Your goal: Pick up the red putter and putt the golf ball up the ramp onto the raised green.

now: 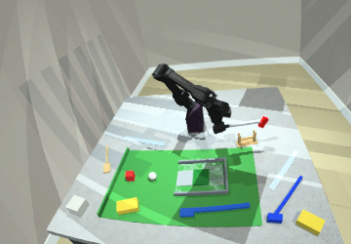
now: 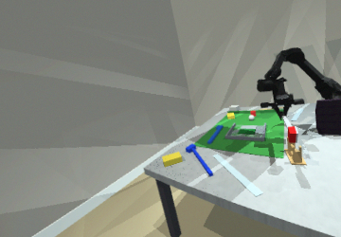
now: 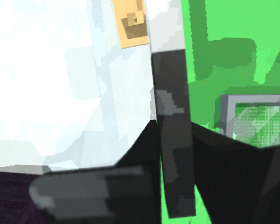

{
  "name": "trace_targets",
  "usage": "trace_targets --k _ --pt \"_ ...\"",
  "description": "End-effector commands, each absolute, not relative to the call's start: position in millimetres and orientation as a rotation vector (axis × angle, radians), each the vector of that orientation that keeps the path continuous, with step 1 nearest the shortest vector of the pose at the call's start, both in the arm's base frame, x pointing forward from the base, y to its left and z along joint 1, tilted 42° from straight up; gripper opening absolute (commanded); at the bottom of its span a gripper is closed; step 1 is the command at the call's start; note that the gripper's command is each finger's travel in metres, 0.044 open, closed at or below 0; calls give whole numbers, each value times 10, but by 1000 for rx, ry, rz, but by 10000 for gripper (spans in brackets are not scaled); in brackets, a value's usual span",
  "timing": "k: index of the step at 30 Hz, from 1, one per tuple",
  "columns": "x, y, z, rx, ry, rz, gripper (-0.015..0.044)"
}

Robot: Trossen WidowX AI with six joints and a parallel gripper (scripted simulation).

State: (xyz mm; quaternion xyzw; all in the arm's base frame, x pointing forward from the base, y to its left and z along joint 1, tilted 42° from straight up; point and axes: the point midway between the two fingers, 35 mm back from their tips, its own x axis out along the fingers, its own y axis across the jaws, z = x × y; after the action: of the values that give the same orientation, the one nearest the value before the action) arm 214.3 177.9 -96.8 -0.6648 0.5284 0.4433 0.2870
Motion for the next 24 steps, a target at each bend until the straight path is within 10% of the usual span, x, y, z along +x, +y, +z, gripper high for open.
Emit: trace_targets --k 1,24 --pt "2365 1681 -741 -1694 1419 1070 0" --pt "3104 484 583 -1228 1483 363 0"
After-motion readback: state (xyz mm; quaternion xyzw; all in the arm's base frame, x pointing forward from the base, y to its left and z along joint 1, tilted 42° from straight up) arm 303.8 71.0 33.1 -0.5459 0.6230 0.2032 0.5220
